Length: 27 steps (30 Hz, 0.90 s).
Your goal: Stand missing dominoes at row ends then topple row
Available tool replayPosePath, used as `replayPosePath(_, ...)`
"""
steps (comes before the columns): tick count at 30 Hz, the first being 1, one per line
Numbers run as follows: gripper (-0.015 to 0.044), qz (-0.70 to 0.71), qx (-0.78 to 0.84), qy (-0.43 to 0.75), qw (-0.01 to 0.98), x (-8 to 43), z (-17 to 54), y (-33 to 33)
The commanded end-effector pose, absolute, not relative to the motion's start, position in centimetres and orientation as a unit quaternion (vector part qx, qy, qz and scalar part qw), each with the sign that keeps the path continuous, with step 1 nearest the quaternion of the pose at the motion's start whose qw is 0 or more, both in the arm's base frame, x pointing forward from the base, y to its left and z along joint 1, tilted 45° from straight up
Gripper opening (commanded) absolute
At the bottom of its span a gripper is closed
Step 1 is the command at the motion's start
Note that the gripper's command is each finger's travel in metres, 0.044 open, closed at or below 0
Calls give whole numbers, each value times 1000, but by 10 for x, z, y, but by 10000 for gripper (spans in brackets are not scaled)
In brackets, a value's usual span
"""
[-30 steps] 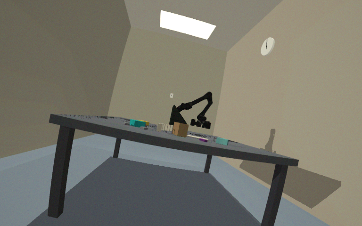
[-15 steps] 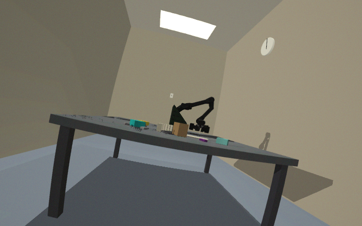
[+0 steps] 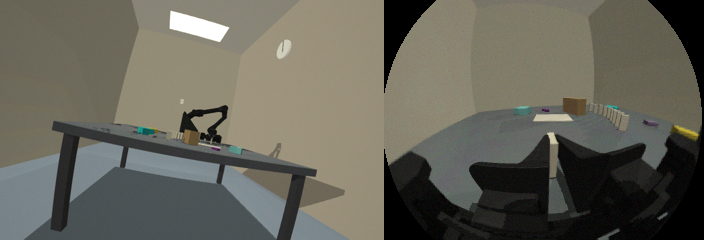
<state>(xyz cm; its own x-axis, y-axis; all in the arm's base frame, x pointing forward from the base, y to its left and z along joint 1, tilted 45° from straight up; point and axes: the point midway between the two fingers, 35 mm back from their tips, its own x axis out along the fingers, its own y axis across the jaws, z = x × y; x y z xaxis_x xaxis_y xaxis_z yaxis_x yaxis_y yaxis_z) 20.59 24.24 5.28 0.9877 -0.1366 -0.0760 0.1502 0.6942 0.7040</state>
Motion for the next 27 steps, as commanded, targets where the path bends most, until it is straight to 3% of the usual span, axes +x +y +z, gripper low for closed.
replayPosePath(1, 47, -79, 385, 6, 920, 206, 53, 243)
replayPosePath(16, 440, -79, 385, 6, 920, 206, 54, 241)
replayPosePath(27, 440, -70, 329, 49, 940, 214, 86, 215)
